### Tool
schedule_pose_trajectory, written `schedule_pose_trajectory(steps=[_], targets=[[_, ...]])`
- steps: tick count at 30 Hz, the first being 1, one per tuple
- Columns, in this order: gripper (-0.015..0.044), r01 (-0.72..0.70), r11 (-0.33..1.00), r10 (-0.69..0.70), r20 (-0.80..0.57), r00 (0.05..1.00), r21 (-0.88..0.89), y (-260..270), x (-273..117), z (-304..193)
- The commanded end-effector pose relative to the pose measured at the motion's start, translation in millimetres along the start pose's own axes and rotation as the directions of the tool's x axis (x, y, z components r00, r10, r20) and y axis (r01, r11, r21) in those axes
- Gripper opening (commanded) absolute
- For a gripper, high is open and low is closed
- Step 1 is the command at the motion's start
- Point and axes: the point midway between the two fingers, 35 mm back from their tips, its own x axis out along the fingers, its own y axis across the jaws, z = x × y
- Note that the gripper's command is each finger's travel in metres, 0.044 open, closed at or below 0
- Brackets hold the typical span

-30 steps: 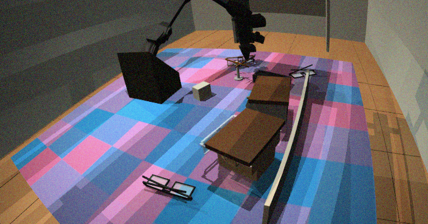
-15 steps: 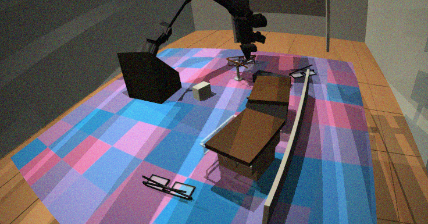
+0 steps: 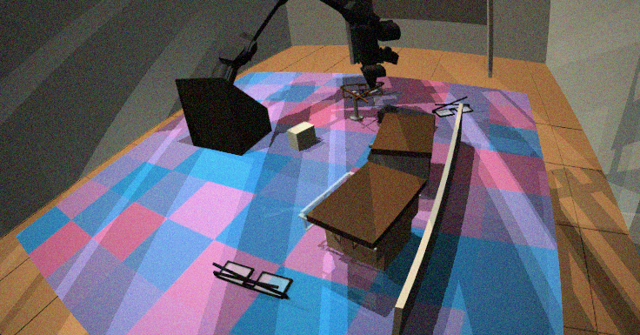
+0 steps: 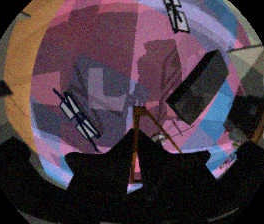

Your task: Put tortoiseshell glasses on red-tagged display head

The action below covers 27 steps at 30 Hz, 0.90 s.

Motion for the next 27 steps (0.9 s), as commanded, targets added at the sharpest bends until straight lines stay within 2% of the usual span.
schedule_pose_trajectory(steps=[1,27], targets=[[0.0,0.003,1.0,-0.003,-0.003,1.0,0.007,-1,2,2],[0.0,0.003,1.0,-0.003,-0.003,1.0,0.007,4,2,12]])
